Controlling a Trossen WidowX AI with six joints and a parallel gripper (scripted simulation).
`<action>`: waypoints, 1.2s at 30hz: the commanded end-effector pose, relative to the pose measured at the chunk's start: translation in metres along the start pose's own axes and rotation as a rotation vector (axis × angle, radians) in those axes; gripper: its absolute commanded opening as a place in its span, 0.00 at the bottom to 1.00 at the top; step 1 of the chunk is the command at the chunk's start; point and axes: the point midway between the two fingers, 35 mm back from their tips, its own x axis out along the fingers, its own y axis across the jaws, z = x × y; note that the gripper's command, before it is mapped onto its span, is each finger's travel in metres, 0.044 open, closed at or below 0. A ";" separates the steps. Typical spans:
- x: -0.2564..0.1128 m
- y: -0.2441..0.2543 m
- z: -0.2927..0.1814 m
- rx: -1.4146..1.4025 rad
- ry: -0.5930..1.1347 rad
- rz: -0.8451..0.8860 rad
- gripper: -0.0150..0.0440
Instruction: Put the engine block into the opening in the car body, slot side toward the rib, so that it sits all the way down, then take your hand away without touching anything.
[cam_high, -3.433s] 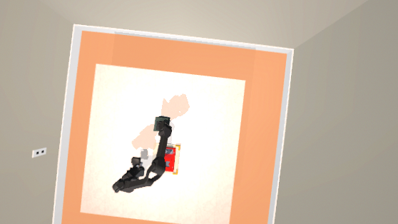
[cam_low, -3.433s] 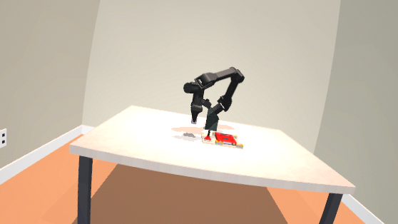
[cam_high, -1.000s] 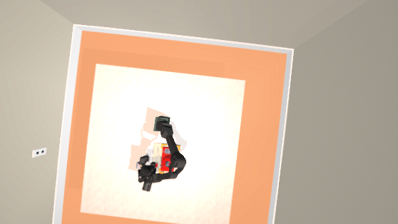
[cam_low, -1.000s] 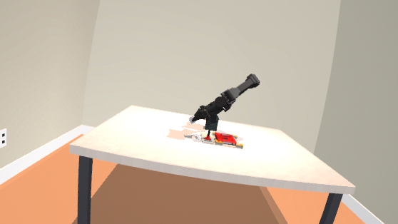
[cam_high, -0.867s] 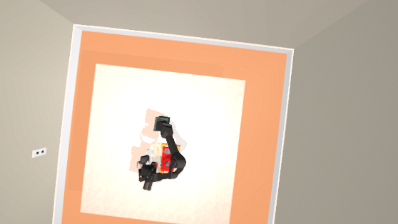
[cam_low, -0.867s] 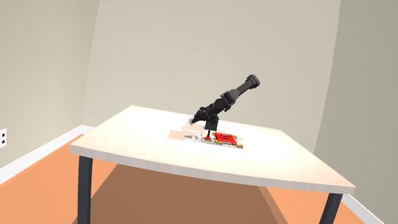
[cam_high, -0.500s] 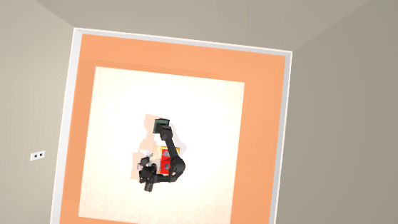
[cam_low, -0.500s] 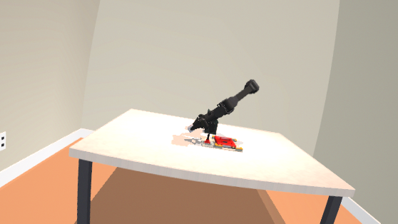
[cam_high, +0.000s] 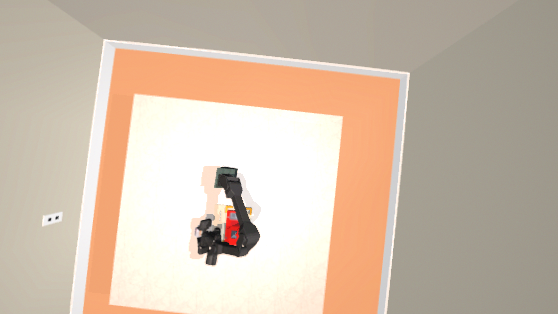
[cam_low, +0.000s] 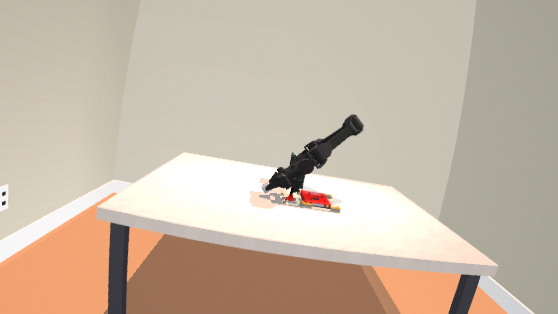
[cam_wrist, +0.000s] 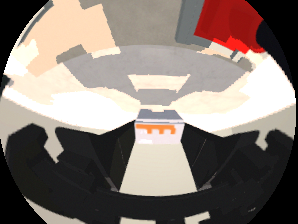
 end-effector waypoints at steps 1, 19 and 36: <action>0.006 0.000 0.006 0.003 0.006 -0.001 0.25; 0.009 0.001 0.007 0.003 0.006 -0.001 0.25; 0.008 0.001 0.005 0.014 0.005 -0.001 0.61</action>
